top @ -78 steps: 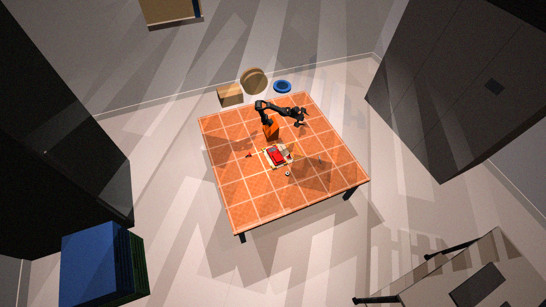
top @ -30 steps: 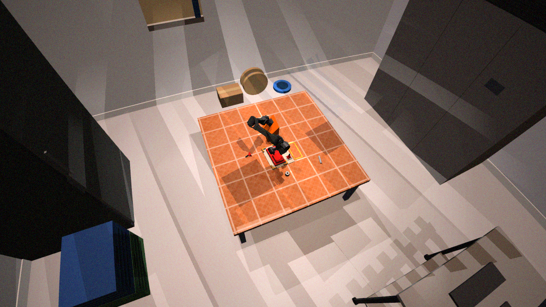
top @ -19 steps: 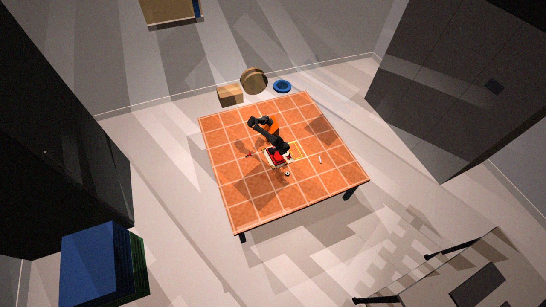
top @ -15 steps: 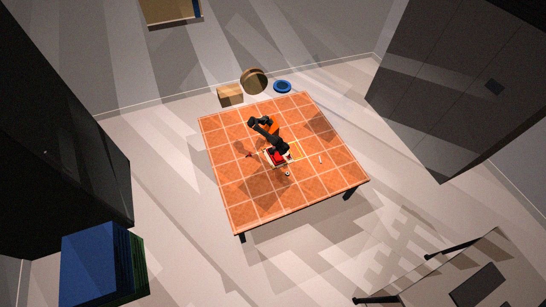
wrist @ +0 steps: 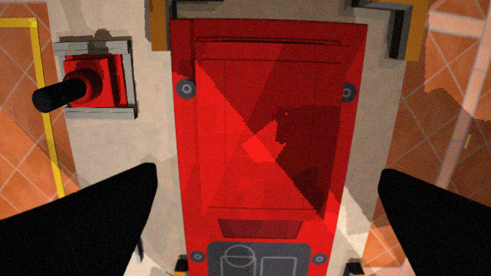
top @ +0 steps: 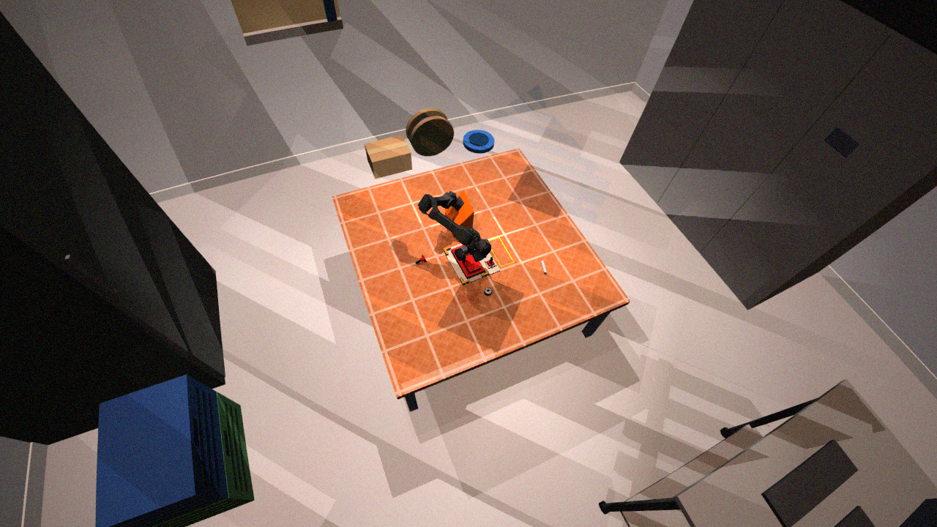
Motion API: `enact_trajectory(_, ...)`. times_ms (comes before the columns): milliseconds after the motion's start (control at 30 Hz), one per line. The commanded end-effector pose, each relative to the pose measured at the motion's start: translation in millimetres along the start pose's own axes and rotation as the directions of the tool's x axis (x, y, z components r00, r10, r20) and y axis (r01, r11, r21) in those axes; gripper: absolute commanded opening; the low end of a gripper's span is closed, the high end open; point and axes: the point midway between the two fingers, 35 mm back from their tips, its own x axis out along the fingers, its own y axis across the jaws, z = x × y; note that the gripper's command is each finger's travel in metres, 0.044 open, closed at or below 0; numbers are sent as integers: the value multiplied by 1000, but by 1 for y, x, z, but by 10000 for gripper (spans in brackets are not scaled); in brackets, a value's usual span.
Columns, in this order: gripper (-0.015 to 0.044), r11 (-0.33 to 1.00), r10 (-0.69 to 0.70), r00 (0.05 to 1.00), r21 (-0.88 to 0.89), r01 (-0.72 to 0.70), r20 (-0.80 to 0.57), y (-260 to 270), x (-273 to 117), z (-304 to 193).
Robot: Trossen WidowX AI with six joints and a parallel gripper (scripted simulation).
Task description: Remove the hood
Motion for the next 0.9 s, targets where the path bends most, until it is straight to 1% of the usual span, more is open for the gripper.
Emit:
enact_trajectory(0,440,1000,-6,1000,-8,6,-2,0,4,0)
enact_trajectory(867,440,1000,-7,1000,-8,7,-2,0,21,0)
